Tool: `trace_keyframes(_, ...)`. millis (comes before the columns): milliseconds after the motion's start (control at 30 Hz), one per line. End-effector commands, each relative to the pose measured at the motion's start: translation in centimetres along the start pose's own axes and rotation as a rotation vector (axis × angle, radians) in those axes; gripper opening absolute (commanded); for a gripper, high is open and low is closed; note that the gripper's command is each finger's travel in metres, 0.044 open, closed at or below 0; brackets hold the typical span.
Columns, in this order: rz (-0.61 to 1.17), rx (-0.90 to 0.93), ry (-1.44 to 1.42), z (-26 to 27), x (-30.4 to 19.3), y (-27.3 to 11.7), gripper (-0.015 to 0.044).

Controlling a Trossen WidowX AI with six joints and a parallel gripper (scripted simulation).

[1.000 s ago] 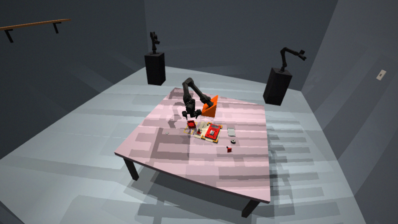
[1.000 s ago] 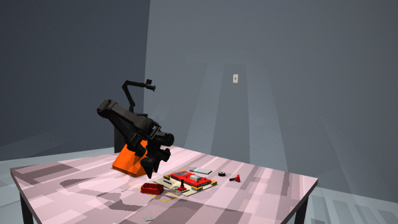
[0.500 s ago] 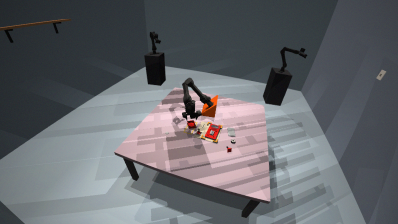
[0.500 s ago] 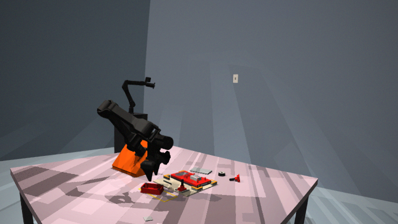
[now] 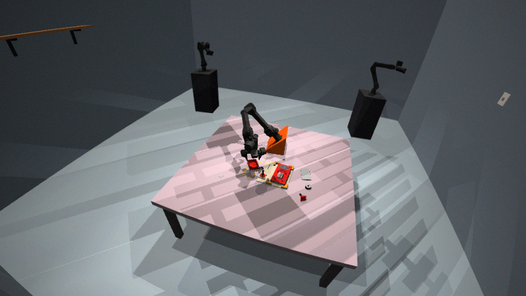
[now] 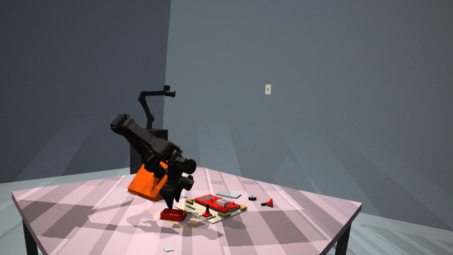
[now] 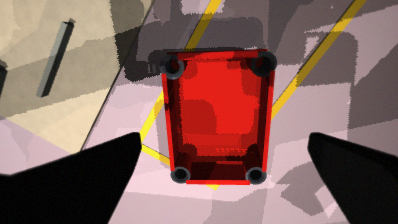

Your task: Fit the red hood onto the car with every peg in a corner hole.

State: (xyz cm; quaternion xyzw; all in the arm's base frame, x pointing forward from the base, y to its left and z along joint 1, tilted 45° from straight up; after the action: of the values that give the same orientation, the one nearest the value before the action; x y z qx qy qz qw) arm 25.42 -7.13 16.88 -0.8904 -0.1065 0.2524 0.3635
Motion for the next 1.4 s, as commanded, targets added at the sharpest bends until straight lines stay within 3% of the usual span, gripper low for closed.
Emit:
trace_keyframes(0,0.001,0.007,-0.006,0.1,-0.1,0.5,0.0440)
trace_keyframes(1367,0.003,0.004,-0.006,0.2,-0.3,3.0,0.0440)
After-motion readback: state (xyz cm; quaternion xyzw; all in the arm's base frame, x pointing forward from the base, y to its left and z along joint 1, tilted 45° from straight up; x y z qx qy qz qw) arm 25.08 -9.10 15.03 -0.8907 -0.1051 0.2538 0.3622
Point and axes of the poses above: the point midway between the two fingers, 35 mm back from their tips, its own y axis out along the fingers, its own z axis across the jaws, x = y × z, the point moved 10 cm from there along -y, back along the fingers, and after that the axes turned 7 degrees about -y, right-handed, at the moved point
